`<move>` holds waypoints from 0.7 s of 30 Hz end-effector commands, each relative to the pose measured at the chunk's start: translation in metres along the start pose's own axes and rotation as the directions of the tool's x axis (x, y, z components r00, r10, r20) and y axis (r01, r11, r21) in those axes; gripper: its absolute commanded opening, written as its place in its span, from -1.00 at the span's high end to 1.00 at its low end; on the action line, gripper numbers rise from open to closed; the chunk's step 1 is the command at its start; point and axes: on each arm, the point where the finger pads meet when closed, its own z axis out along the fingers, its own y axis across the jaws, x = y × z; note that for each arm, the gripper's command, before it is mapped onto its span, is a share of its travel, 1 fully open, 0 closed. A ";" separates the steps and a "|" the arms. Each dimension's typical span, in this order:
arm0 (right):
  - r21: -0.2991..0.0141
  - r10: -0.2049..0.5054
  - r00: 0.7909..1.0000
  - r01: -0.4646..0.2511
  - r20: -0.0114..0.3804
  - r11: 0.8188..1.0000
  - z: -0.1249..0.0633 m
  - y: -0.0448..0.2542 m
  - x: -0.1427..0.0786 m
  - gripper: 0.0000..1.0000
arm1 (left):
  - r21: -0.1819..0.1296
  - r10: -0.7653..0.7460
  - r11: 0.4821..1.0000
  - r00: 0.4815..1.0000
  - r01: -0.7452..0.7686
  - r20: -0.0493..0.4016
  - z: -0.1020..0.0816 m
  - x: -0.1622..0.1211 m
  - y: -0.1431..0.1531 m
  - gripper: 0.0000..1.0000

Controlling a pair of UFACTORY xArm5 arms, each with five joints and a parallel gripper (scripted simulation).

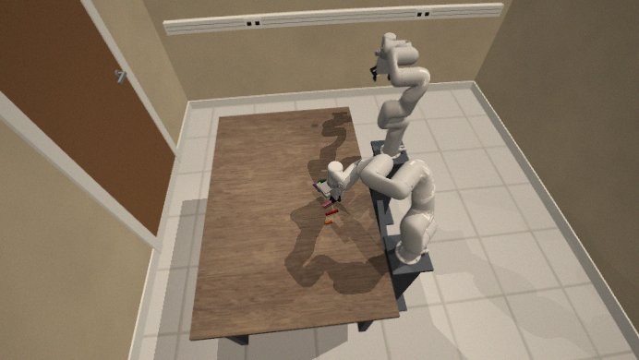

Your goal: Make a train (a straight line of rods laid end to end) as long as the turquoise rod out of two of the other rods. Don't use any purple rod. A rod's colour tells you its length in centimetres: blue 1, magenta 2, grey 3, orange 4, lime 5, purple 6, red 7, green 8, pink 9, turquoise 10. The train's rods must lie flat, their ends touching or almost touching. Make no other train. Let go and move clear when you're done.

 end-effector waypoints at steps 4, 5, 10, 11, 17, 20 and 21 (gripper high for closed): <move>0.000 0.000 1.000 0.000 -0.004 1.000 -0.002 0.000 0.001 -1.00 | -0.004 0.000 1.000 1.000 0.000 -0.001 -0.002 0.000 0.002 0.89; 0.000 0.000 1.000 0.000 -0.004 1.000 -0.002 0.000 0.001 -1.00 | -0.004 0.000 1.000 1.000 0.000 -0.001 -0.002 0.000 0.002 0.89; 0.000 0.000 1.000 0.000 -0.004 1.000 -0.002 0.000 0.001 -1.00 | -0.004 0.000 1.000 1.000 0.000 -0.001 -0.002 0.000 0.002 0.89; 0.000 0.000 1.000 0.000 -0.004 1.000 -0.002 0.000 0.001 -1.00 | -0.004 0.000 1.000 1.000 0.000 -0.001 -0.002 0.000 0.002 0.89; 0.000 0.000 1.000 0.000 -0.004 1.000 -0.002 0.000 0.001 -1.00 | -0.004 0.000 1.000 1.000 0.000 -0.001 -0.002 0.000 0.002 0.73; 0.000 0.000 1.000 0.000 -0.004 1.000 -0.002 0.000 0.001 -1.00 | -0.004 0.000 1.000 1.000 0.000 -0.001 -0.002 0.000 0.002 0.65; 0.000 0.000 1.000 0.000 -0.004 1.000 -0.002 0.000 0.001 -1.00 | -0.004 0.000 1.000 1.000 0.000 -0.001 -0.002 0.000 0.002 0.65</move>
